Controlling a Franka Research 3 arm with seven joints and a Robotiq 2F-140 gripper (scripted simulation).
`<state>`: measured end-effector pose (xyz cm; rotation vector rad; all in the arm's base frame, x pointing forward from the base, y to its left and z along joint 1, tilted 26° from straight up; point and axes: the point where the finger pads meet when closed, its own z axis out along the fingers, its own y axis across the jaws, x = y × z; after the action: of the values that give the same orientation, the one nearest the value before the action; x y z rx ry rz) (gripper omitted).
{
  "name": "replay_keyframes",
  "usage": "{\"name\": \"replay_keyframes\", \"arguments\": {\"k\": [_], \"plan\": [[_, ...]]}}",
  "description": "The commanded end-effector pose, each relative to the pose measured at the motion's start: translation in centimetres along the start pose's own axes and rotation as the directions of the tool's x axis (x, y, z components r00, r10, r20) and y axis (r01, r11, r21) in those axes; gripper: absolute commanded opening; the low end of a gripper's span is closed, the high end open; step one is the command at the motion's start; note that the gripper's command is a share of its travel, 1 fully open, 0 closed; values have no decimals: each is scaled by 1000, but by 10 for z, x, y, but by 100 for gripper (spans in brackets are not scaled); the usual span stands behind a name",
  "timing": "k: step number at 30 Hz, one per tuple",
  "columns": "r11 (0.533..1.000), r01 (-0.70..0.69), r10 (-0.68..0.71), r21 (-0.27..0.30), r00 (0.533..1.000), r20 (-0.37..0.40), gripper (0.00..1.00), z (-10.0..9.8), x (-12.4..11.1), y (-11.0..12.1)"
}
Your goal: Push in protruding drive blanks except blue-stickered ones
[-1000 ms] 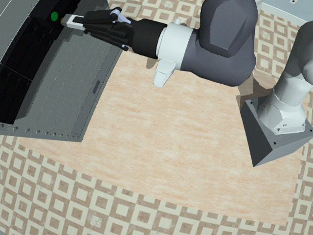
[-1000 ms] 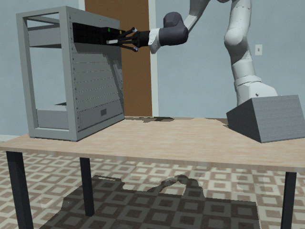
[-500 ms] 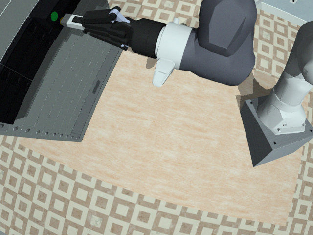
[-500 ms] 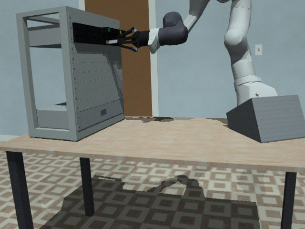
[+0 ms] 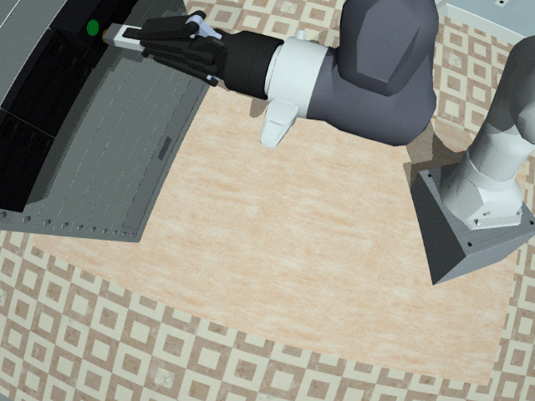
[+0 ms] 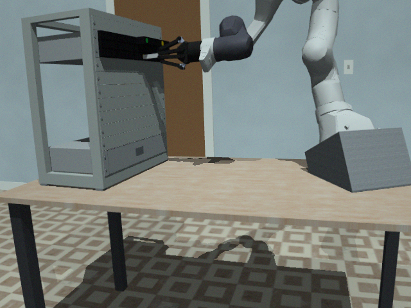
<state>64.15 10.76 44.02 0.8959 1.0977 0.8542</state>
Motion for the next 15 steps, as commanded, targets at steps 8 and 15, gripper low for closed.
{"name": "replay_keyframes", "arguments": {"k": [8,15], "plan": [[999,4,-4,-33,1000,9,0,7,-3,18],[999,4,-4,-33,1000,9,0,9,-3,19]]}}
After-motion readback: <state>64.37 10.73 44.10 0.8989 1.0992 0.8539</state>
